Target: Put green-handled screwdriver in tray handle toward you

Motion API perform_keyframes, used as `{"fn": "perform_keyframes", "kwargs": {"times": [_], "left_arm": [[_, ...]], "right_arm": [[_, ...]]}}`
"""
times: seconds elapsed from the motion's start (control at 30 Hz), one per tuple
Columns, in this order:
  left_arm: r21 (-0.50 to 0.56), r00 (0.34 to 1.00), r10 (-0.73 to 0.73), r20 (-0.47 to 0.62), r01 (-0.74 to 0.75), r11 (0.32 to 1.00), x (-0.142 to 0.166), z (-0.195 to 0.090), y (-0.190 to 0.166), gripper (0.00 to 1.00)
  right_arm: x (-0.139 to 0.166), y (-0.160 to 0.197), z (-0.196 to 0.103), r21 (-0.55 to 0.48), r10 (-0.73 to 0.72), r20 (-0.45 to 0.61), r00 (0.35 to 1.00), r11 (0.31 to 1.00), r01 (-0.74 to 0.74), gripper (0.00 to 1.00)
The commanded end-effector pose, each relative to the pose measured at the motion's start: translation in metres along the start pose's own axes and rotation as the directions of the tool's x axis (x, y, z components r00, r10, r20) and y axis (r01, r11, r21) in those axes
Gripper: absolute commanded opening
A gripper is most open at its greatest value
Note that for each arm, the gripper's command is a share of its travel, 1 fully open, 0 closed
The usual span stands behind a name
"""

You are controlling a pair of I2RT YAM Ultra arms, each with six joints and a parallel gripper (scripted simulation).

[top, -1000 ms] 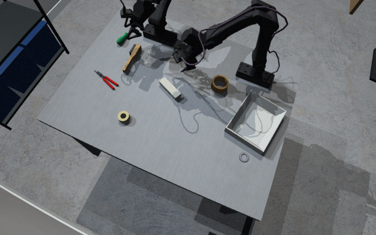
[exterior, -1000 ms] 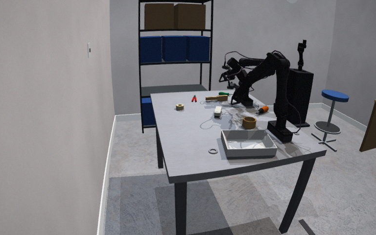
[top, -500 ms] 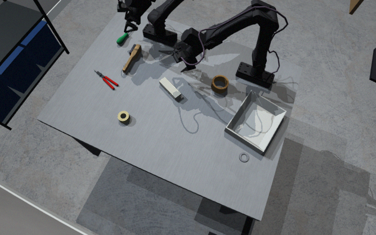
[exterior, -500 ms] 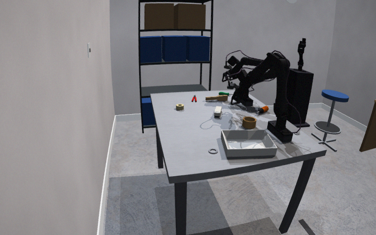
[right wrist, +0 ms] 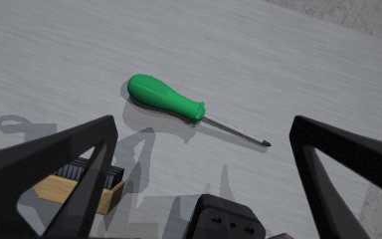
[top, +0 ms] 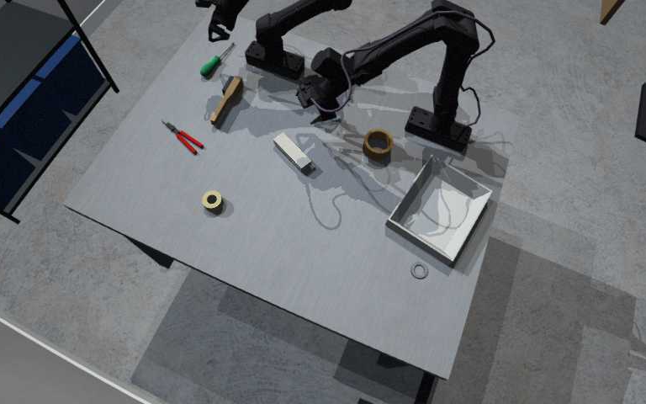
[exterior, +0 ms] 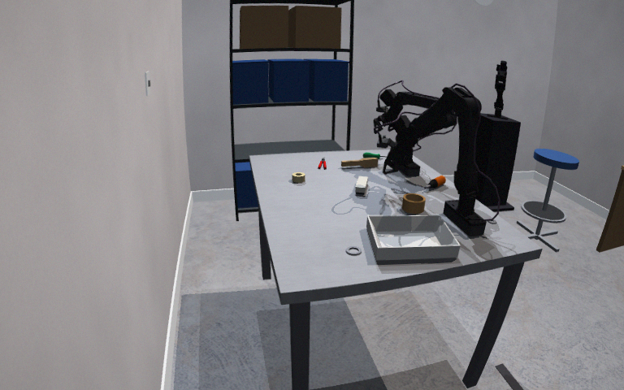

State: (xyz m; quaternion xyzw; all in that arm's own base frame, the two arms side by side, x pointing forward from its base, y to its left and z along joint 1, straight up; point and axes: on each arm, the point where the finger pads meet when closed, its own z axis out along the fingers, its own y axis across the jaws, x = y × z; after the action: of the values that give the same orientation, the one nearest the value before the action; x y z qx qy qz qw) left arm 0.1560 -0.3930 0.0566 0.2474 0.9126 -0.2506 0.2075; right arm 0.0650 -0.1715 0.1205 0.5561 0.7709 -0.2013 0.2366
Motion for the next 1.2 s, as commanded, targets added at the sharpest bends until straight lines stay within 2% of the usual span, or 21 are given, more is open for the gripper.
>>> {"fn": "perform_keyframes", "kwargs": {"times": [0.0,0.7,0.8,0.83,0.97,1.03,1.17], "left_arm": [[0.011,1.000,0.000,0.017,0.000,1.000,-0.006,-0.003,-0.004,1.00],[0.011,1.000,0.000,0.017,0.000,1.000,-0.006,-0.003,-0.004,1.00],[-0.028,1.000,0.012,0.017,-0.012,1.000,-0.003,-0.006,0.007,1.00],[-0.043,1.000,0.013,0.023,-0.012,0.999,-0.005,-0.008,0.011,1.00],[-0.134,0.996,0.039,0.082,-0.028,0.991,-0.017,-0.037,0.038,1.00],[-0.134,0.996,0.039,0.082,-0.028,0.991,-0.017,-0.037,0.038,1.00],[-0.225,0.981,0.068,0.182,-0.026,0.974,-0.038,-0.086,0.072,1.00]], "right_arm": [[-0.019,-0.008,-0.005,-0.024,-0.025,0.008,1.000,0.999,0.025,1.00],[-0.017,-0.014,-0.004,-0.008,-0.008,-0.015,1.000,1.000,0.008,1.00],[-0.019,-0.010,-0.003,-0.031,-0.052,-0.009,0.999,0.998,0.052,0.66],[-0.020,-0.009,-0.003,-0.039,-0.077,-0.004,0.997,0.996,0.077,0.62],[-0.018,-0.003,0.008,-0.103,-0.287,-0.033,0.957,0.954,0.282,0.62],[-0.018,-0.003,0.008,-0.103,-0.287,-0.033,0.957,0.954,0.282,0.62],[-0.009,0.002,0.029,-0.199,-0.514,-0.100,0.852,0.850,0.489,0.62]]}}
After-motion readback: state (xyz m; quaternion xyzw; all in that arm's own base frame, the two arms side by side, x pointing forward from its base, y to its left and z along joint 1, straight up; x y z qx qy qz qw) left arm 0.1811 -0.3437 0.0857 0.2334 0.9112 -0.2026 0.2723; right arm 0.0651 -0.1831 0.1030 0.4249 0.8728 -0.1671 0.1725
